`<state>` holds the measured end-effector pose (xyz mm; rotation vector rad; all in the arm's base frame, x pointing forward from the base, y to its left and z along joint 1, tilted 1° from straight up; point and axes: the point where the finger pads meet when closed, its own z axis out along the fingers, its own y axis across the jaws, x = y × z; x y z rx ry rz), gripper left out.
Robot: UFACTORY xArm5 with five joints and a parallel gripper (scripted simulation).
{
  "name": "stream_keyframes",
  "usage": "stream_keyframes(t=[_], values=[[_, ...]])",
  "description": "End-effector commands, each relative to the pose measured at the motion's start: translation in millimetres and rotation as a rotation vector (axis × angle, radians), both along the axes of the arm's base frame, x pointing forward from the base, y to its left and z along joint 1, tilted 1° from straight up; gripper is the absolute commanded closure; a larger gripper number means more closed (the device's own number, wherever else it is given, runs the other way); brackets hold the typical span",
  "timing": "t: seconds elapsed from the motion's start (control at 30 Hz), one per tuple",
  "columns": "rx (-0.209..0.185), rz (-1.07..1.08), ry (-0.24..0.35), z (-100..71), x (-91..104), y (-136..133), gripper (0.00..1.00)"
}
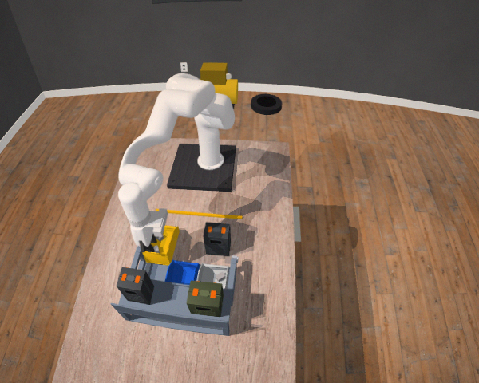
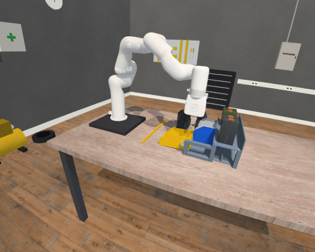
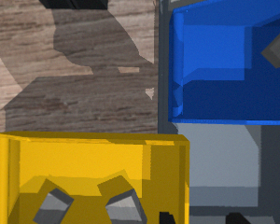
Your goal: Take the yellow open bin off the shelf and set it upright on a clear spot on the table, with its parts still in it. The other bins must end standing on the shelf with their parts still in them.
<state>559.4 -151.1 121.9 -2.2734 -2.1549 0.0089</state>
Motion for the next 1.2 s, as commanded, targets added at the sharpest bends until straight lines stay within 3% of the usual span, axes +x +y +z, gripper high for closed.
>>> stream_keyframes(t=[0.0, 1.17], values=[[-0.002, 0.0, -0.004, -0.5, 1.2, -0.3, 0.66], [-0.002, 0.0, -0.004, -19.4, 1.2, -0.3, 0.66]])
